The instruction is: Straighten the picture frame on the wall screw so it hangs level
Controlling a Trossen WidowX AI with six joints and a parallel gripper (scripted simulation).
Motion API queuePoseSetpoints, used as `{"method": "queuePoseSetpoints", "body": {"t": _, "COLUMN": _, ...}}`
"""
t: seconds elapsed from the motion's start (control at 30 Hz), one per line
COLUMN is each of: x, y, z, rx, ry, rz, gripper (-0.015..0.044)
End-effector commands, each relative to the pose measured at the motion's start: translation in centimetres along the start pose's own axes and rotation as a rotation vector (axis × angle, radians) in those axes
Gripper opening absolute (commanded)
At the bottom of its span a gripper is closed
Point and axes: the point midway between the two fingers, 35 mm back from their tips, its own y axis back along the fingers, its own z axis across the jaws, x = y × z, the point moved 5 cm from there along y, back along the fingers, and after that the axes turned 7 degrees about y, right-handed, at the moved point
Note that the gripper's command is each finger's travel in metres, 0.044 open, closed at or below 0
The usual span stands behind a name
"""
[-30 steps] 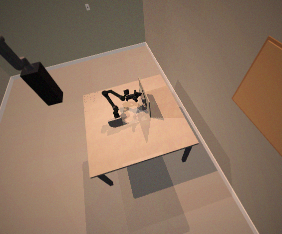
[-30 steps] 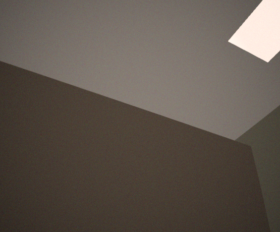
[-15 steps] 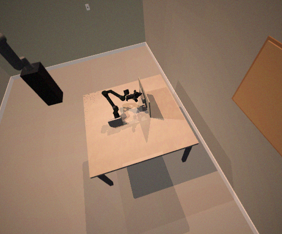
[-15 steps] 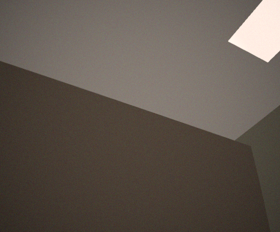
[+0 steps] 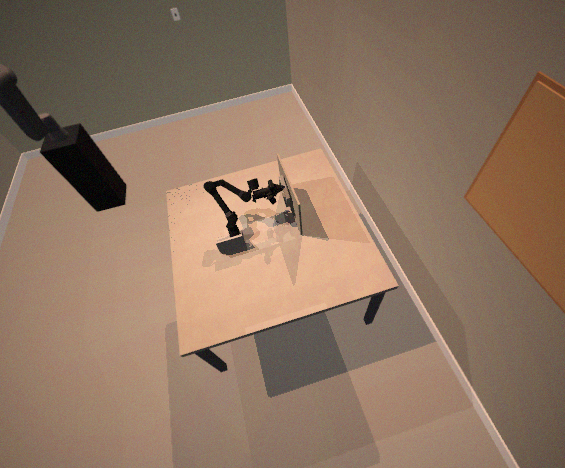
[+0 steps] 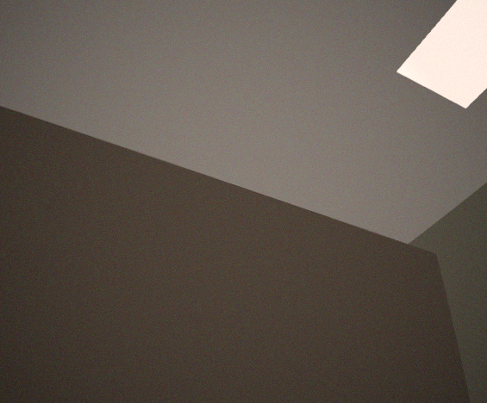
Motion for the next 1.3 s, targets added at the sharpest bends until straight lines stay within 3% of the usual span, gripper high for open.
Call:
{"method": "queuePoseSetpoints", "body": {"t": 0.0, "x": 0.21, "y": -0.08, "z": 0.16, "rx": -0.014, "ry": 0.005, "rz": 0.004, "gripper": 0.0}}
{"method": "queuePoseSetpoints", "body": {"t": 1.27, "x": 0.24, "y": -0.11, "z": -0.5, "rx": -0.004, "ry": 0.018, "rz": 0.006, "gripper": 0.0}}
